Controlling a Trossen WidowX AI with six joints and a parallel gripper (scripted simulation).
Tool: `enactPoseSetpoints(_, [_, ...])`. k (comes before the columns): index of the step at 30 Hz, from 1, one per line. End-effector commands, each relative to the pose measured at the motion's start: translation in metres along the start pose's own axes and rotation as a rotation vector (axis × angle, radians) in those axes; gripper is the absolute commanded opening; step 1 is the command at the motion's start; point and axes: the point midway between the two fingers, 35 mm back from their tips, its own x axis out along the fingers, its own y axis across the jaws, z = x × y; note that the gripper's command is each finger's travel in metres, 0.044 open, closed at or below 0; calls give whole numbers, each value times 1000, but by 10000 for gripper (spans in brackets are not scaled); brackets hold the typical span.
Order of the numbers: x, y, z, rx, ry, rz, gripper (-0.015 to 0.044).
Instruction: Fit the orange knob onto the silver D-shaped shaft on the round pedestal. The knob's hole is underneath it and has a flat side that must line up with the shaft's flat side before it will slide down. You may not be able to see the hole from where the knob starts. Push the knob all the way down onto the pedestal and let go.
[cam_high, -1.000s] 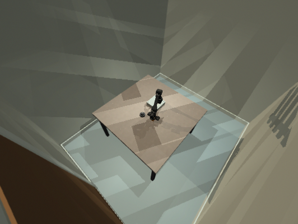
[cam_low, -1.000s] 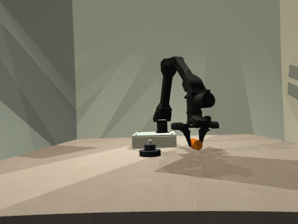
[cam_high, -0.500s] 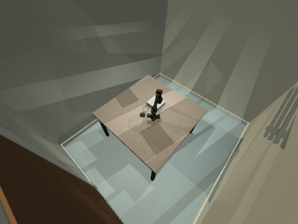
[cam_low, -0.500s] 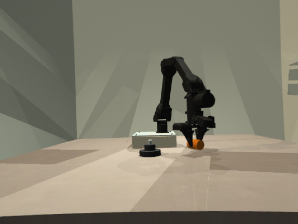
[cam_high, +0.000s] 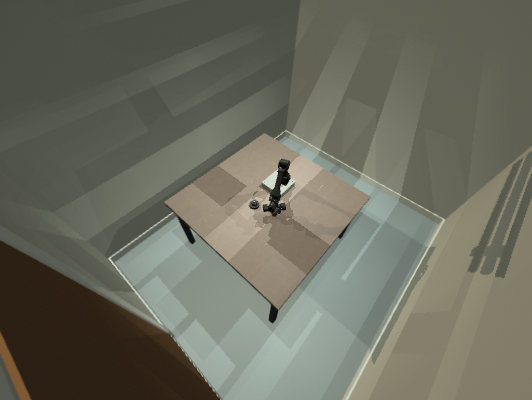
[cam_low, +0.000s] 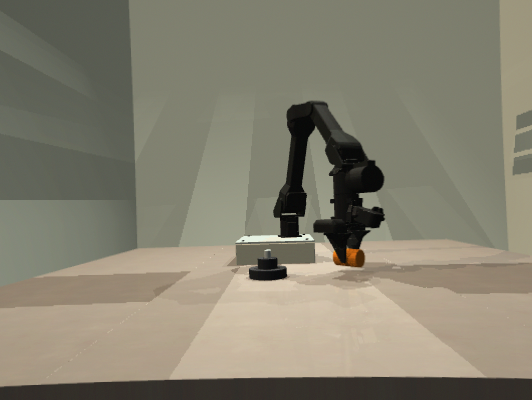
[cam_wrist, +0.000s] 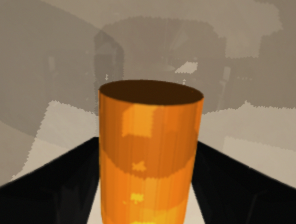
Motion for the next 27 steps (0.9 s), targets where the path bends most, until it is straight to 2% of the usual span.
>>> enactPoseSetpoints(1, [-2, -1, 2, -117, -5, -5, 179])
enactPoseSetpoints(13, [-2, -1, 2, -498, -4, -6, 179])
enactPoseSetpoints(27, [12, -1, 2, -504, -4, -5, 179])
